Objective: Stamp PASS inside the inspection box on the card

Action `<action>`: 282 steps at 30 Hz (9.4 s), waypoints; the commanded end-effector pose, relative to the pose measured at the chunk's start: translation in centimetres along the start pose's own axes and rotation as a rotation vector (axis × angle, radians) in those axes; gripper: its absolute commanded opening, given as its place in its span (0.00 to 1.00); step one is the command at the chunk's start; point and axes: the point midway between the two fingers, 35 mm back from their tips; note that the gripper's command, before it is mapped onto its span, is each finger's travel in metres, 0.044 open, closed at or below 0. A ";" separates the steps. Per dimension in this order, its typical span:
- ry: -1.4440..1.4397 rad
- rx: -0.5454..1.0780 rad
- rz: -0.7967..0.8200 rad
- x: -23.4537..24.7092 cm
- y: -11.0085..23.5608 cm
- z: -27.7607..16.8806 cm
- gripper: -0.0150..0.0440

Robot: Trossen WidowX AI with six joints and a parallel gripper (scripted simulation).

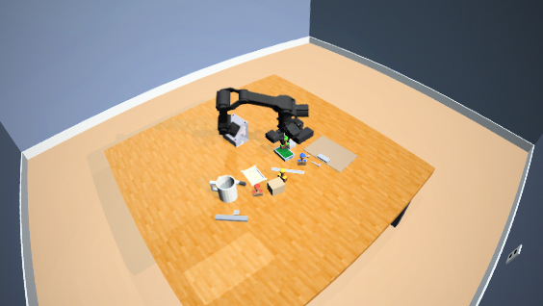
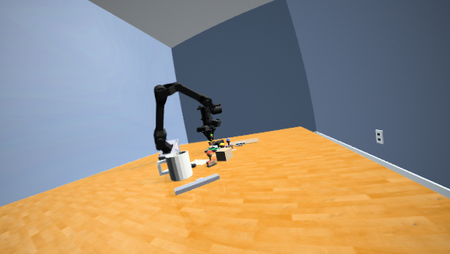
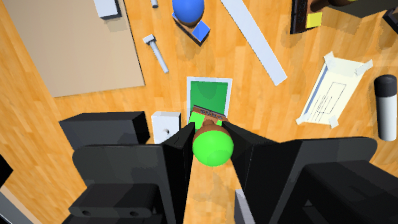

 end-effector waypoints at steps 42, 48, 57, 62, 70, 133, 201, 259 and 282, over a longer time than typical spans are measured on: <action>-0.001 -0.002 -0.007 -0.2 -2.6 -0.1 0.25; -0.001 -0.002 -0.007 -0.3 -2.7 -0.1 0.25; -0.001 -0.002 -0.007 -0.3 -2.9 -0.1 0.25; -0.001 -0.002 -0.007 -0.3 -2.9 -0.1 0.25; -0.001 -0.002 -0.007 -0.3 -3.0 -0.1 0.25; 0.000 -0.002 -0.006 -0.1 -1.0 -0.1 0.25; -1.385 -0.044 -0.013 -20.0 3.5 -1.7 0.25; -1.384 -0.045 -0.010 -20.0 -0.1 -1.5 0.25; -1.384 -0.048 -0.012 -20.1 -1.7 -1.6 0.25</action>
Point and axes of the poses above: the point midway between the two fingers, 35 mm back from their tips, its own y axis back along the fingers, its own x axis across the jaws, z = x × y, and after that the axes turned 8 degrees about y, right-handed
